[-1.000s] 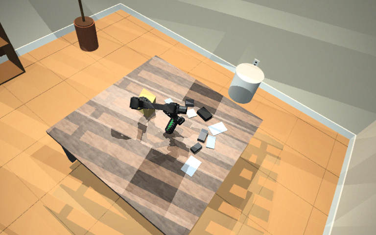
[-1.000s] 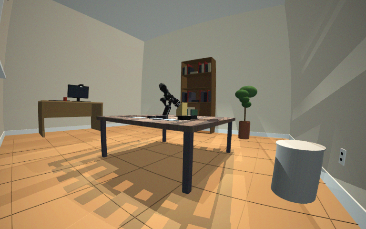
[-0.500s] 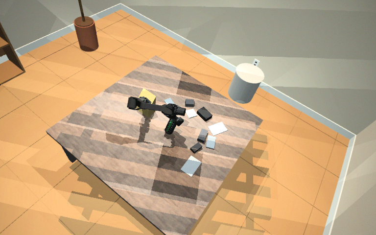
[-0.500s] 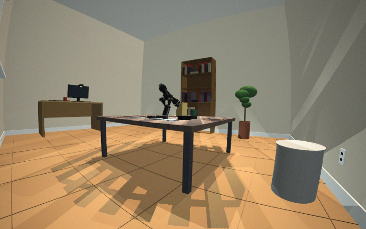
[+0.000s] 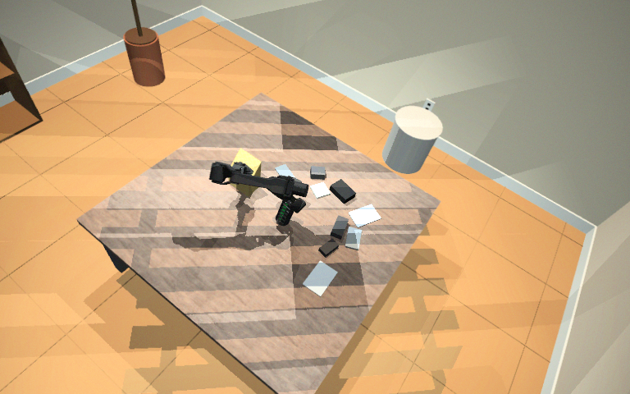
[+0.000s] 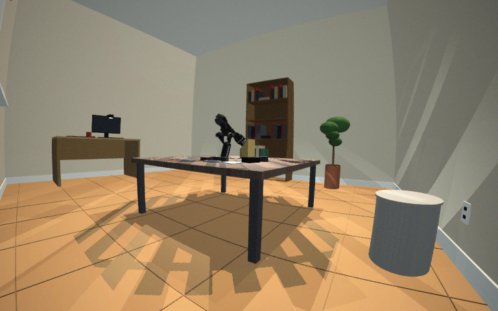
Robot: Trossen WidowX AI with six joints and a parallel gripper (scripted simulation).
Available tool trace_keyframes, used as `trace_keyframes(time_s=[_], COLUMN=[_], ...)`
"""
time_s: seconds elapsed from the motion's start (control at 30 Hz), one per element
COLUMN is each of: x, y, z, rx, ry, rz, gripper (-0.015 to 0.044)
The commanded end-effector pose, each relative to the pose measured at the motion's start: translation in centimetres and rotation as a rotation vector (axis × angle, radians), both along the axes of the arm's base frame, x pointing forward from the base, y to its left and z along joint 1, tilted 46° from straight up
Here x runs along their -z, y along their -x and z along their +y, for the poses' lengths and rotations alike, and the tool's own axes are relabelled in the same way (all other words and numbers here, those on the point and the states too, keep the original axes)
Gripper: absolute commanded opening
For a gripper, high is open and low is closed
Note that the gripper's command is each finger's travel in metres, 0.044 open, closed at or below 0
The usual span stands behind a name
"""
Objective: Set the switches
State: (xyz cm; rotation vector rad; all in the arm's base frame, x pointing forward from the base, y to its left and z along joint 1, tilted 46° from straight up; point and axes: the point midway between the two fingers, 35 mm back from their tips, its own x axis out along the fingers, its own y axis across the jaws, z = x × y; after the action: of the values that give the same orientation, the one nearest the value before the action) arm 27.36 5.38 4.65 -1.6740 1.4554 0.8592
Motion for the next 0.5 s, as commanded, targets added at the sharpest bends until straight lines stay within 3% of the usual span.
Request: trace_keyframes(time_s=[0.0, 0.47], x=[-0.19, -0.92], y=[0.15, 0.18], z=[-0.90, -1.52], rx=[0.008, 0.010], ry=[0.022, 0.048], rz=[0.007, 0.006], gripper=[0.0337, 0.0338])
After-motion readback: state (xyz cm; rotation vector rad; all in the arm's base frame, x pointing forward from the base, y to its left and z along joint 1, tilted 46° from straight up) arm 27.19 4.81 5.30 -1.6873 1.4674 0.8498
